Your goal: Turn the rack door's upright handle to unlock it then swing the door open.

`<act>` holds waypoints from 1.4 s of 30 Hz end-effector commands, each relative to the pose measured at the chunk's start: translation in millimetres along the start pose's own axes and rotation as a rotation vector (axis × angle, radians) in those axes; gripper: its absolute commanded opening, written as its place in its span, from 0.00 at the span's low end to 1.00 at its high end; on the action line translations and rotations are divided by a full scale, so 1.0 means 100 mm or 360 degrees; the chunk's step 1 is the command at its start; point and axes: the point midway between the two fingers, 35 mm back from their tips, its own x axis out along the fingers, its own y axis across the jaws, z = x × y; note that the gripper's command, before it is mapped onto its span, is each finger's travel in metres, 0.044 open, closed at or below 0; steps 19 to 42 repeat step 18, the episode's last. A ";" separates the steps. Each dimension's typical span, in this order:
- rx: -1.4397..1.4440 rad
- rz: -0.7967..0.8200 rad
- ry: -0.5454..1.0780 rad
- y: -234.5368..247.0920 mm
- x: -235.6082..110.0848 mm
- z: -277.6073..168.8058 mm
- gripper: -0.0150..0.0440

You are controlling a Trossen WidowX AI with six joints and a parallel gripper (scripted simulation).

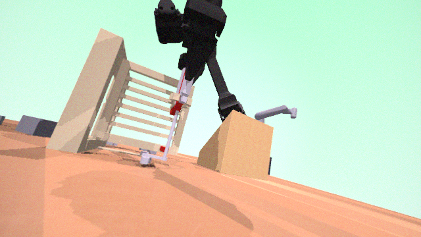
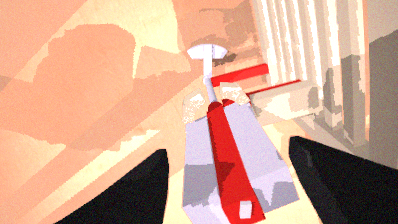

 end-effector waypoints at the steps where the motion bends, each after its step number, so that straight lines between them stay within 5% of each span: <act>1: 0.0011 0.0014 0.0000 0.02 -0.07 0.01 0.73; 42: 0.0009 0.0015 0.0001 0.02 -0.33 0.01 0.73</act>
